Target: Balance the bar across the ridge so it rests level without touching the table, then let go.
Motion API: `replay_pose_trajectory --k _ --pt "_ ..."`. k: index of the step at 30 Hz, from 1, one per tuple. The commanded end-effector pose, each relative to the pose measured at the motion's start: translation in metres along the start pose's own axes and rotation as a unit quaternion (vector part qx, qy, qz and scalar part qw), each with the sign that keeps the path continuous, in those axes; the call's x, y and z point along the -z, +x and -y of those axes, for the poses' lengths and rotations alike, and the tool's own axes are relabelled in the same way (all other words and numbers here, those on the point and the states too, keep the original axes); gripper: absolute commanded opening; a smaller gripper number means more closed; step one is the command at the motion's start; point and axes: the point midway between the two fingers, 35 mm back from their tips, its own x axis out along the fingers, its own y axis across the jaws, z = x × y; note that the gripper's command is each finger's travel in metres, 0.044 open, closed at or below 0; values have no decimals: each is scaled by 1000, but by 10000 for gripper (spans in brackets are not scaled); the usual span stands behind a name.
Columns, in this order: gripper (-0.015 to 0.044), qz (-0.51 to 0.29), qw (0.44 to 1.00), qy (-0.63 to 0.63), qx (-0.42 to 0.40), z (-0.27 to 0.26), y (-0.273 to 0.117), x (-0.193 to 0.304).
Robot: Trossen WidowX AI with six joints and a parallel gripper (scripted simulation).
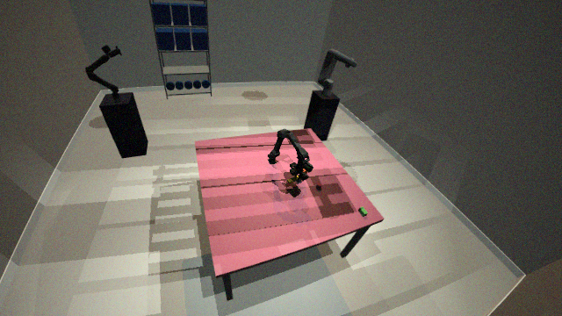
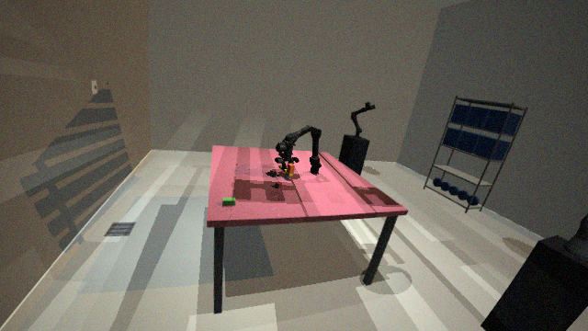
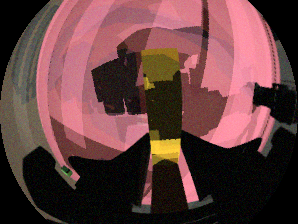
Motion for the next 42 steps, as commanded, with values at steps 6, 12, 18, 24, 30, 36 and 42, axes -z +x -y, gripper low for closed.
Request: replay_pose_trajectory --k 6,12,18,24,30,36,42 --pt "0 0 1000 1 -1 -1 -1 0" --pt "0 0 1000 0 0 0 0 0" --pt "0 0 1000 0 0 0 0 0" --pt "0 0 1000 0 0 0 0 0" --pt "0 0 1000 0 0 0 0 0" --pt "0 0 1000 0 0 0 0 0" --pt "26 0 1000 0 0 0 0 0"
